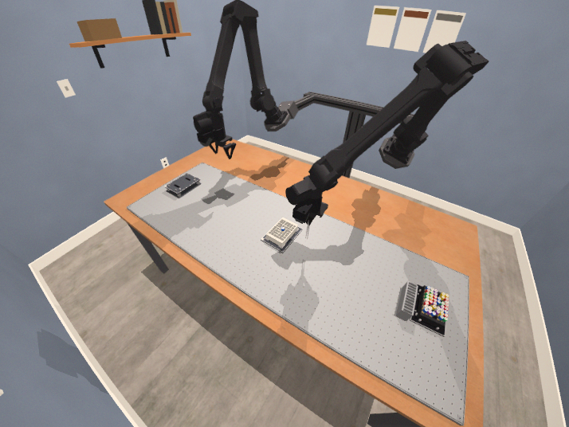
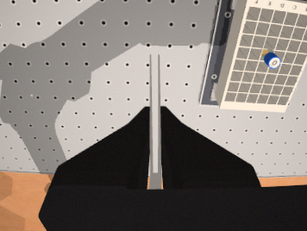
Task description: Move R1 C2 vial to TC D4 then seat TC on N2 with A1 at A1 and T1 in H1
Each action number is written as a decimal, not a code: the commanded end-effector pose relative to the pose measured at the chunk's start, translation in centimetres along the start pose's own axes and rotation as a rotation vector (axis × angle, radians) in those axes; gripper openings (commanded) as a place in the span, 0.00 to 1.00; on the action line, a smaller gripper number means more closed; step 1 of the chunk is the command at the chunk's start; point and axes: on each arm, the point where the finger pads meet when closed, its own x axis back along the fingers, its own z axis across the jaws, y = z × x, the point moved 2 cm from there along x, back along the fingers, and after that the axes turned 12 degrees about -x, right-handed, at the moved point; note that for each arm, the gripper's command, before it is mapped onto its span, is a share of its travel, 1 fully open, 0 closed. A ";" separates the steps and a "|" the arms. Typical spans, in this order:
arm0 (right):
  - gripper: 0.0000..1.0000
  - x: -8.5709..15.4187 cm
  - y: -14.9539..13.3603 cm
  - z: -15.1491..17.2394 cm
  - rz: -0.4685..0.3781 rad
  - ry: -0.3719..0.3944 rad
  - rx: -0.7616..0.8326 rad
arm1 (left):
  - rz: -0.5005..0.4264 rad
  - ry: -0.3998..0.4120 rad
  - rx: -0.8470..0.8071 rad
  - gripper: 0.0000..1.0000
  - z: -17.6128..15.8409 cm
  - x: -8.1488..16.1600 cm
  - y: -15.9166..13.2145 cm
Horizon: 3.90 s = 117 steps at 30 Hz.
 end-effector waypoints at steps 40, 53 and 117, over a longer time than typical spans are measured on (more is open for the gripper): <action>1.00 0.5 1.1 0.0 -0.024 0.003 0.010 | -0.013 0.003 0.002 0.07 6.7 0.3 -0.4; 1.00 0.5 1.1 0.0 -0.024 0.003 0.010 | -0.008 0.004 -0.001 0.07 8.9 0.5 -0.9; 1.00 0.5 1.1 0.0 -0.024 0.003 0.010 | -0.010 0.007 -0.002 0.07 18.2 0.7 -2.0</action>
